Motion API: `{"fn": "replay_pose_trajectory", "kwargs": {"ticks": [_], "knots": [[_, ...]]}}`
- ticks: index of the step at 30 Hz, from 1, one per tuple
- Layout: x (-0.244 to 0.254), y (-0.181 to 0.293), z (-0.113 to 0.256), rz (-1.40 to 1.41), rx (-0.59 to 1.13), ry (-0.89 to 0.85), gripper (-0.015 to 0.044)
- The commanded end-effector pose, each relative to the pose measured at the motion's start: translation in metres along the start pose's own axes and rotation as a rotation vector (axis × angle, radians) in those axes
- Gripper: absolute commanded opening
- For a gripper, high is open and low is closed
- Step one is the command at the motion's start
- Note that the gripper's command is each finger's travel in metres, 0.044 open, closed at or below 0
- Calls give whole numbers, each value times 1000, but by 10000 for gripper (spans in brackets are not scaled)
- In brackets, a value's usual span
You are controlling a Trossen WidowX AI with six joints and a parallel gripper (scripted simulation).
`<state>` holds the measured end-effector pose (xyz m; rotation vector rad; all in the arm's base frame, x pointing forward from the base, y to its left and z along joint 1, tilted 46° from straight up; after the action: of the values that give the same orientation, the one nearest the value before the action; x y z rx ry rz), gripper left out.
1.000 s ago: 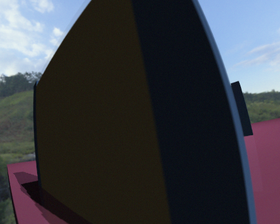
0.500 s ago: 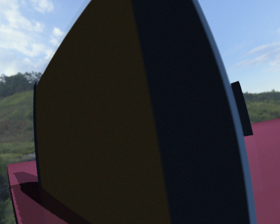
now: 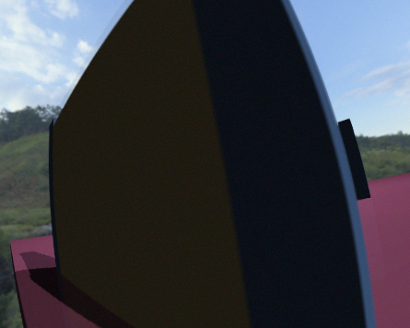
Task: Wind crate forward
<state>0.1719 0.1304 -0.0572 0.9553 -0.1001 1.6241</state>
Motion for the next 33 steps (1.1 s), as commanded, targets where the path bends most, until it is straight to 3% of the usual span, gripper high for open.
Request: {"fn": "replay_pose_trajectory", "kwargs": {"ticks": [1, 33], "knots": [[0, -3, 2, 9, -1, -7, 0], [-11, -8, 2, 2, 10, 2, 0]]}}
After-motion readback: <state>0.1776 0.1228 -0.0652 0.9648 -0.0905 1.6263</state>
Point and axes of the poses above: the point midway between the two fingers, 35 mm back from their tips, its own z axis back along the fingers, its own x axis across the jaws, y = z × x, the point moved 10 cm from there along z, back along the fingers, and after that the axes turned 11 degrees about -z, right-handed, at the moved point
